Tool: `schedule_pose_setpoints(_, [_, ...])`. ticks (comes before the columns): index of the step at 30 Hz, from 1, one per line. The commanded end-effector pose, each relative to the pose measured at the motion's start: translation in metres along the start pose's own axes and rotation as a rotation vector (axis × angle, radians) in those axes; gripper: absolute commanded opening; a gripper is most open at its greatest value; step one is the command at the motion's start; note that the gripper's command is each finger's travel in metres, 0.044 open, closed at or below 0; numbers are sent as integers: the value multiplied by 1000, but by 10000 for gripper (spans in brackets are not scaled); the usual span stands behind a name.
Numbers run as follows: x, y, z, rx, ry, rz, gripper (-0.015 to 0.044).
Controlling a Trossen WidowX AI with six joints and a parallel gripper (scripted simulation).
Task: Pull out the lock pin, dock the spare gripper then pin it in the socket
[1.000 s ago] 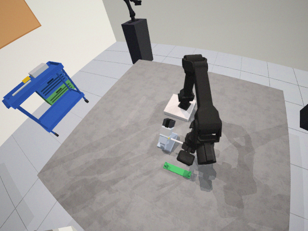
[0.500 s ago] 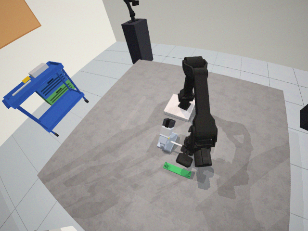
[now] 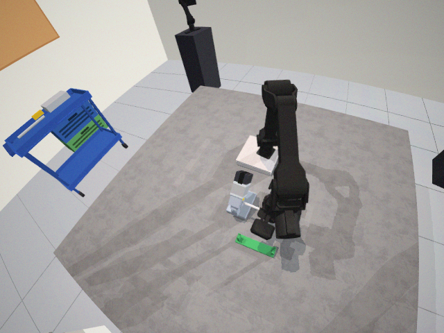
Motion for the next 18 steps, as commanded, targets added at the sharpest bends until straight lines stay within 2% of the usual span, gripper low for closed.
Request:
schedule_pose_setpoints(1, [-1,-3,0,-3,0,-2,0])
schedule_pose_setpoints(18, [-3,-15,3,-3,1,-2,0])
Point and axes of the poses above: the point midway between the two fingers, 35 mm back from their tips, its own z axis out along the fingers, its own x axis across the jaws, y = z × x, the point moved 4 cm from there along -z, back along the fingers, and after that the axes turned 8 degrees about z, right-handed, at the moved point
